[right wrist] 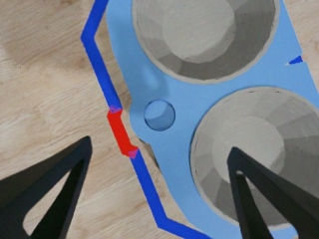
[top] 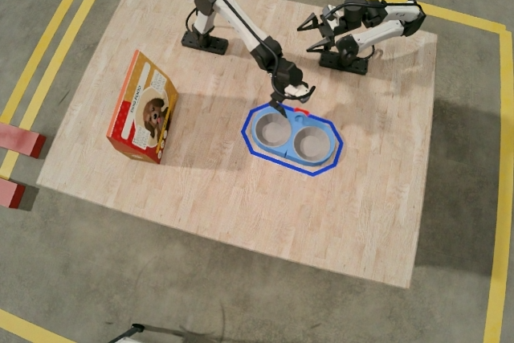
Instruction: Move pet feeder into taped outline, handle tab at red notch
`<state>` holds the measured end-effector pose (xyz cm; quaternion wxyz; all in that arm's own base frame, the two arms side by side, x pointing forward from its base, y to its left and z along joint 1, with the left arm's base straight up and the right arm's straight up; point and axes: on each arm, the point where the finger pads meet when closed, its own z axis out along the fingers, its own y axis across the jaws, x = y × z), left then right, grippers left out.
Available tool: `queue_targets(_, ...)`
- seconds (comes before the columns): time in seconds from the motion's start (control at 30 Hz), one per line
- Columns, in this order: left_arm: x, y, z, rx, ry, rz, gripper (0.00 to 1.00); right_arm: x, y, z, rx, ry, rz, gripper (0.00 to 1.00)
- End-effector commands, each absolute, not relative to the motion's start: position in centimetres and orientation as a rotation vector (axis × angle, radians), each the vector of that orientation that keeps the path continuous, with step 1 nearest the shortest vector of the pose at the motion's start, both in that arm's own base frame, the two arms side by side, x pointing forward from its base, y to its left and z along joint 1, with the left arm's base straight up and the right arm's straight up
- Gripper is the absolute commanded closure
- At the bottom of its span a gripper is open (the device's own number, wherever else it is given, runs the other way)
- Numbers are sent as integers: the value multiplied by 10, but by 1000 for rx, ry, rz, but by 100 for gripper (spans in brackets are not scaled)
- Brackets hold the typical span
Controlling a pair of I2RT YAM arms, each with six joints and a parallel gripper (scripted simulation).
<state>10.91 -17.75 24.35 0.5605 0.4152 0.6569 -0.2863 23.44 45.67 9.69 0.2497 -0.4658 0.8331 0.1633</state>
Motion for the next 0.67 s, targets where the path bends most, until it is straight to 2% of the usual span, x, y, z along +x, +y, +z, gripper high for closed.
queue_targets(0.0,110,-178,252,958,1526,-686,0,232,459,100,-1253,2252,446,0)
queue_targets(0.63,110,-178,252,958,1526,-686,0,236,461,106,-1241,2242,454,0)
